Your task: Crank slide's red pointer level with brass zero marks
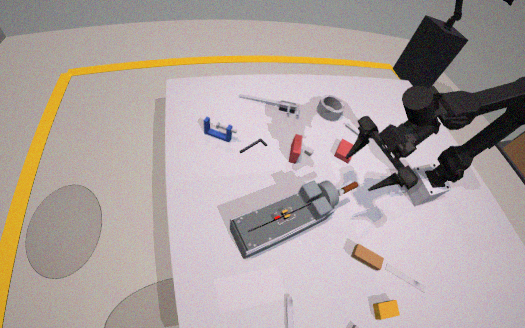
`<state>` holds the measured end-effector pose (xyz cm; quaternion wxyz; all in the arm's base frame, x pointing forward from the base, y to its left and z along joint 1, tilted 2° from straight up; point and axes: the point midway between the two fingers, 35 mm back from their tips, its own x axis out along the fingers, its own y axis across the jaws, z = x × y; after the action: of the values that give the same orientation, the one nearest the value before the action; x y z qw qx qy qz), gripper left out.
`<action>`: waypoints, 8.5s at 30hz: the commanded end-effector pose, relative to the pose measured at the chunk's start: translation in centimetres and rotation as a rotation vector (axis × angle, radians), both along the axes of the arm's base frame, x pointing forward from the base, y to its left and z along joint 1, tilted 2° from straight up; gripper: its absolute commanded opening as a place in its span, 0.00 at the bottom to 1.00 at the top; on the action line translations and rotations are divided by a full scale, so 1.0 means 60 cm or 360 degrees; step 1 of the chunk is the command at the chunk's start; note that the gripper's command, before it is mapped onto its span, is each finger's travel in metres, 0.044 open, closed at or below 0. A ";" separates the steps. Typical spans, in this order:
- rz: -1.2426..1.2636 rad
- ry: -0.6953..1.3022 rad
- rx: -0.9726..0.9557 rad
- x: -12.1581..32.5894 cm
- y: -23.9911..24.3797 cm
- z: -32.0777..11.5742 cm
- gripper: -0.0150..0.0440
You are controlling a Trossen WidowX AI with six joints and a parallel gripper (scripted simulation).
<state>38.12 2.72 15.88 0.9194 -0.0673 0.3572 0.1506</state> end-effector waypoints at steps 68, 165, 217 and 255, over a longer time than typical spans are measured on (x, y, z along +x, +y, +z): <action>0.0036 -0.0017 -0.0009 -0.010 -0.005 -0.183 0.47; 0.0036 -0.0018 -0.0012 0.002 -0.038 -0.173 0.25; 0.0036 -0.0019 -0.0016 0.018 -0.076 -0.207 0.25; 0.0036 -0.0017 -0.0014 0.013 -0.054 -0.276 0.25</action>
<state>39.05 -1.09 -0.02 0.9219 -0.0776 0.3455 0.1573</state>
